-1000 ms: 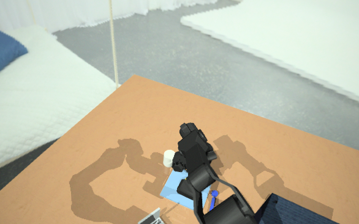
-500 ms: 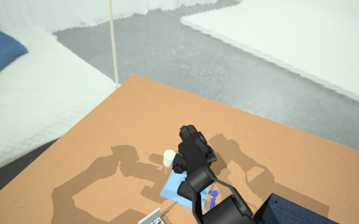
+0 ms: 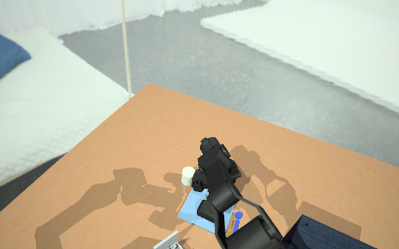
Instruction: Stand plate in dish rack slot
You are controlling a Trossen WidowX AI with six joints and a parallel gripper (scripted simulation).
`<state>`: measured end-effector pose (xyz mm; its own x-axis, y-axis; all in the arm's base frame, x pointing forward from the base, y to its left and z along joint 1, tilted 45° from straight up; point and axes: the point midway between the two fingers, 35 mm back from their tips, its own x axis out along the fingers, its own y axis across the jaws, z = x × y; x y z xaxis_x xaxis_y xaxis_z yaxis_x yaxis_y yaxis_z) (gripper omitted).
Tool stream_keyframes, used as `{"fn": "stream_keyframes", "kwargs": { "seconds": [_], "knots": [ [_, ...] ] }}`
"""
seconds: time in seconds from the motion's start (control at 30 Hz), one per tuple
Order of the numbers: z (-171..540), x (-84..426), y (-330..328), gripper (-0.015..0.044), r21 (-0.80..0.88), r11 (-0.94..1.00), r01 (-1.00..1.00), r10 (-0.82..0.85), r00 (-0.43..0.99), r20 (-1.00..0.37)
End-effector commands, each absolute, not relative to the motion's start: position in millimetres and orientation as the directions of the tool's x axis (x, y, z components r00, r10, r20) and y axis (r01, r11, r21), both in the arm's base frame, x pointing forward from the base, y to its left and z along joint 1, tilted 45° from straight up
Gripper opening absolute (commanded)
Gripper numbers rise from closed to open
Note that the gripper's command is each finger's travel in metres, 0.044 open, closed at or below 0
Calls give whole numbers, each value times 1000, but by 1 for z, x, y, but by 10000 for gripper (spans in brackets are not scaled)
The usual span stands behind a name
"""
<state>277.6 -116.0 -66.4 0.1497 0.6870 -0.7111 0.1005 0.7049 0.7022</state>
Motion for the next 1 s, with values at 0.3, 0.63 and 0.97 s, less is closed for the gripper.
{"fn": "stream_keyframes", "kwargs": {
  "seconds": [0.3, 0.63, 0.97],
  "knots": [
    [-26, 277, -167, 0, 686, 718, 114, 666, 170, -726],
    [3, 271, -195, 0, 688, 718, 108, 669, 164, -724],
    [26, 265, -215, 0, 692, 715, 97, 676, 158, -720]
  ]
}}
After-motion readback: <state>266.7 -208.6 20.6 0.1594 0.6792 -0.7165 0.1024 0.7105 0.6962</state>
